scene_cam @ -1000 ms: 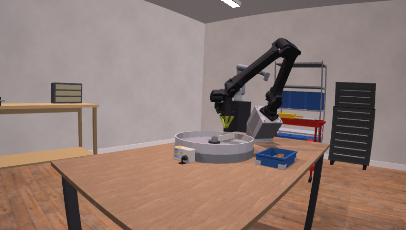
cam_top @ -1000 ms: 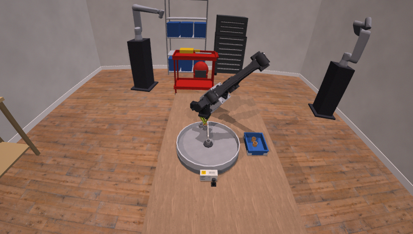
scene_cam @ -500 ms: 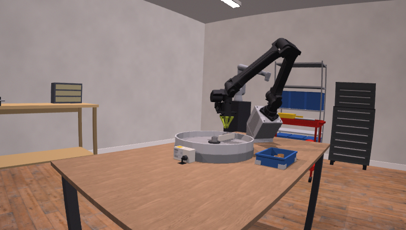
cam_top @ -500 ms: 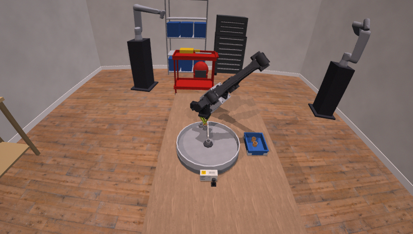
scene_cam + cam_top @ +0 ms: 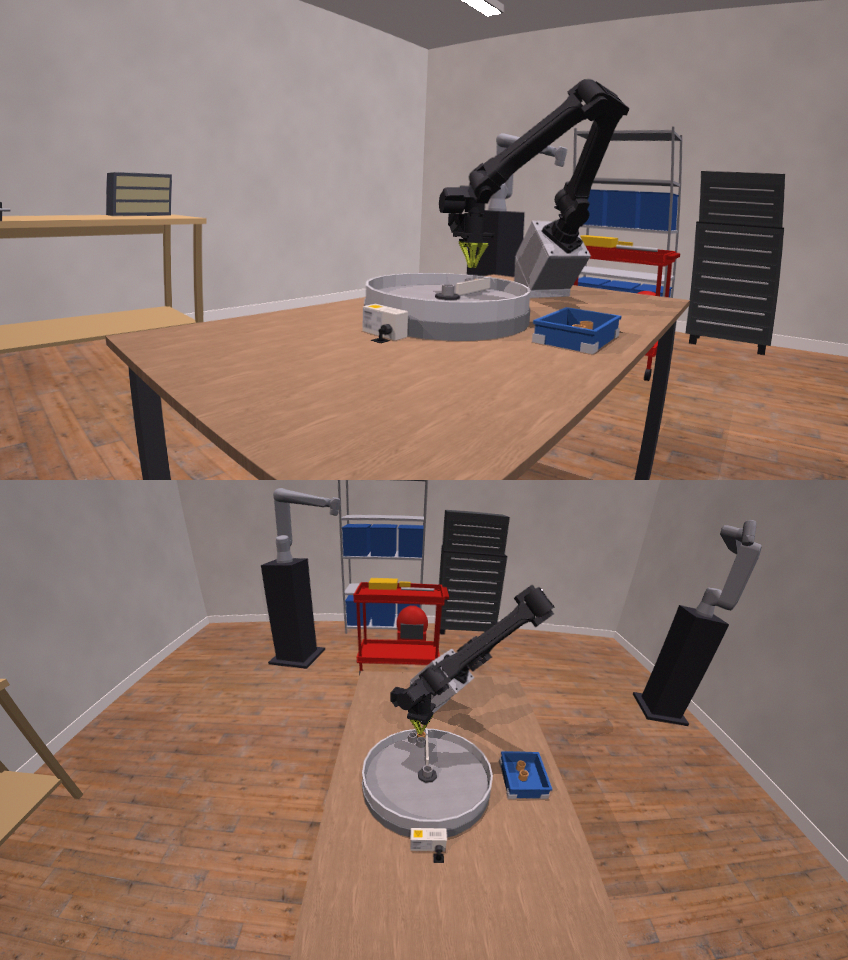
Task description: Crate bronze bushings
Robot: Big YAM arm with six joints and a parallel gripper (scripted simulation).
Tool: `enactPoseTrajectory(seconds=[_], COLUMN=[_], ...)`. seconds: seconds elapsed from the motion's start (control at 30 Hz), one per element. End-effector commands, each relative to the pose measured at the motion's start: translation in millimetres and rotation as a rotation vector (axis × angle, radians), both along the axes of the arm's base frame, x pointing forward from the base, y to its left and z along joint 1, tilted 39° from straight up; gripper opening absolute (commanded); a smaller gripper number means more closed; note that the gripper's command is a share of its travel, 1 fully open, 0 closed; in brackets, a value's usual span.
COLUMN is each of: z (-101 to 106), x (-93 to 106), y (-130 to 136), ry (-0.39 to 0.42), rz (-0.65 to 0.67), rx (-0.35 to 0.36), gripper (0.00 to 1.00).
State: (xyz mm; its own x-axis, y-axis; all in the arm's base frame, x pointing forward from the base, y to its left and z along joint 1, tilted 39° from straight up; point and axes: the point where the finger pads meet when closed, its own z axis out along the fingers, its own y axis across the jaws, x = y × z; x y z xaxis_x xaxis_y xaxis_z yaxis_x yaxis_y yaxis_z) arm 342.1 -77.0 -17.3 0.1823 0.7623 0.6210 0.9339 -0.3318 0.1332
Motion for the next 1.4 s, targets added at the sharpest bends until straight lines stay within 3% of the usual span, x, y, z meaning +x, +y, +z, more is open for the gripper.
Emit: enactPoseTrajectory(seconds=[0.0, 0.27, 0.37, 0.53, 0.67, 1.37], z=[5.2, 4.2, -8.7, -21.3, -9.1, -9.2], x=[9.5, 9.6, 4.4, 9.7, 17.7, 16.3], y=[-16.2, -16.1, 5.9, 15.2, 0.2, 1.7], ry=[-0.023, -0.023, 0.002, 0.002, -0.035, -0.029], rz=[-0.024, -0.026, -0.002, -0.002, -0.029, -0.023], rx=[-0.013, -0.012, 0.003, 0.003, -0.018, -0.015], gripper=[0.12, 0.12, 0.12, 0.12, 0.12, 0.12])
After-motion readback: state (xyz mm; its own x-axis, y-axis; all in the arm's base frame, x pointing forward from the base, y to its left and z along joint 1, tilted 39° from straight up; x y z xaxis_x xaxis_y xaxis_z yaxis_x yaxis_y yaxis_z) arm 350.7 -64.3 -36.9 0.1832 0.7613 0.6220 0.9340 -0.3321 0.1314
